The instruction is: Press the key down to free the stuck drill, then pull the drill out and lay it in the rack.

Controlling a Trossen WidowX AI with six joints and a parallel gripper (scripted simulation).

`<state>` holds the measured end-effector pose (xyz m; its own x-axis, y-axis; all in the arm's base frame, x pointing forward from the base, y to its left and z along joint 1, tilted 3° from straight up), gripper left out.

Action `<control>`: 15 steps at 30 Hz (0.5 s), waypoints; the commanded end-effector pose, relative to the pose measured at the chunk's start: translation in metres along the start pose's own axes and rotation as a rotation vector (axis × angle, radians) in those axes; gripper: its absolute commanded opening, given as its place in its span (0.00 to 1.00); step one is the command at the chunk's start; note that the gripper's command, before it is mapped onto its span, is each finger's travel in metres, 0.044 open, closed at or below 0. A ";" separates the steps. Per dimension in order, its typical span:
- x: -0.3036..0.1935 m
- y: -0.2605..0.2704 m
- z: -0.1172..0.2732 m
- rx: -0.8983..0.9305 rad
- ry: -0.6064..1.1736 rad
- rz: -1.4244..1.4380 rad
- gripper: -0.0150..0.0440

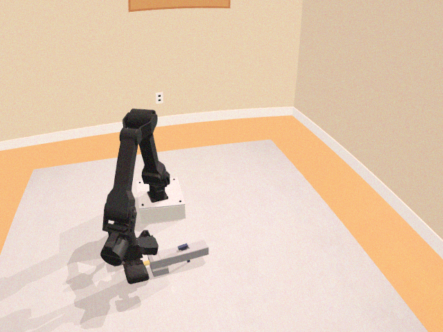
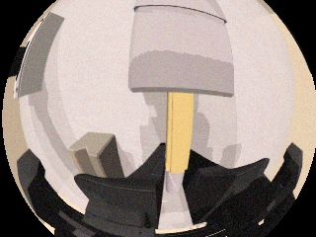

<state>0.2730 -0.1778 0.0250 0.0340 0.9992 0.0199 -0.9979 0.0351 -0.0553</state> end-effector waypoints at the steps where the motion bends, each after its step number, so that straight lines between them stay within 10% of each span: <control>1: 0.000 0.000 0.000 0.000 0.000 0.001 0.26; 15: -0.002 0.002 0.003 0.001 -0.003 -0.003 0.25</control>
<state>0.2711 -0.1786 0.0281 0.0393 0.9990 0.0193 -0.9976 0.0404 -0.0566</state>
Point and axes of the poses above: the point midway between the two fingers, 35 mm back from their tips, its own z axis back along the fingers, its own y axis across the jaws, x = y × z, the point moved 4 cm from there along z, back along the fingers, and after that the axes turned 1 degree about z, right-handed, at the moved point
